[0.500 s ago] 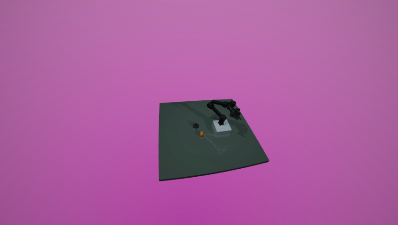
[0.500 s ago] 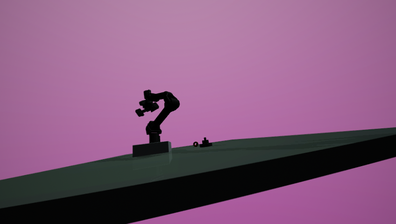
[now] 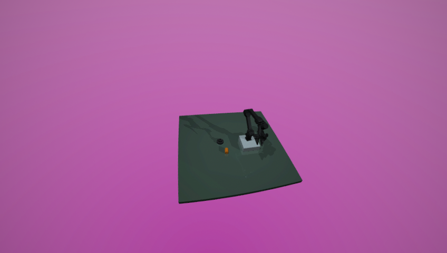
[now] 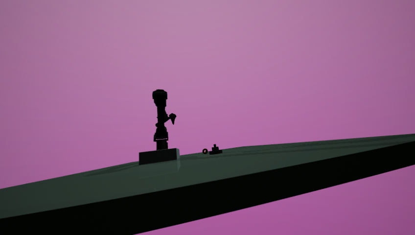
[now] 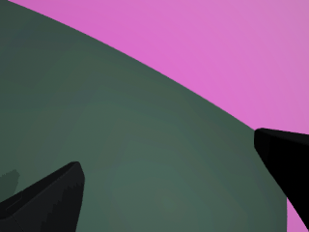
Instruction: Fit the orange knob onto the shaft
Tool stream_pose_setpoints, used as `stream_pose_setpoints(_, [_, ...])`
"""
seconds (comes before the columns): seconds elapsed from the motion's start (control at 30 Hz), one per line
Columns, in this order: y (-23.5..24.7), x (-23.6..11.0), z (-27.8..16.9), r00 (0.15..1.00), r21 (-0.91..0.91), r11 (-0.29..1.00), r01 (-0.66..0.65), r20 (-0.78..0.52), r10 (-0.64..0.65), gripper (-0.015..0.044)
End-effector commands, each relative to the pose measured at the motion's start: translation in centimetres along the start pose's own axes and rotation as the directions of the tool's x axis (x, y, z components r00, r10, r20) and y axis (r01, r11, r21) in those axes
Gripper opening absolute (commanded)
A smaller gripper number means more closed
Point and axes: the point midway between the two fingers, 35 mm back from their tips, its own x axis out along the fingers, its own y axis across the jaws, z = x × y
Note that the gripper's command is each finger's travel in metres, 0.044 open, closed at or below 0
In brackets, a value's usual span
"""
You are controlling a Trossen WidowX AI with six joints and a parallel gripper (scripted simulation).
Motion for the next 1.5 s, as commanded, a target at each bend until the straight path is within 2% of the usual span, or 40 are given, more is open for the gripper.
stream_pose_setpoints(0.0, [-2.2,2.6,-2.7,0.983,0.021,1.0,-0.001,-0.184,0.005,0.044])
stream_pose_setpoints(0.2, [-5.8,6.5,-10.1,0.867,0.121,0.992,-0.027,-0.492,0.084,0.044])
stream_pose_setpoints(0.4, [-8.0,8.4,-19.2,0.681,0.301,0.952,-0.053,-0.687,0.254,0.044])
stream_pose_setpoints(0.6, [-9.0,7.7,-28.3,0.487,0.491,0.869,-0.065,-0.744,0.457,0.044])
stream_pose_setpoints(0.77, [-8.3,5.9,-35.4,0.35,0.664,0.745,-0.062,-0.684,0.639,0.044])
stream_pose_setpoints(1.47, [-6.1,8.6,-37.7,0.336,0.688,0.723,-0.061,-0.668,0.664,0.044])
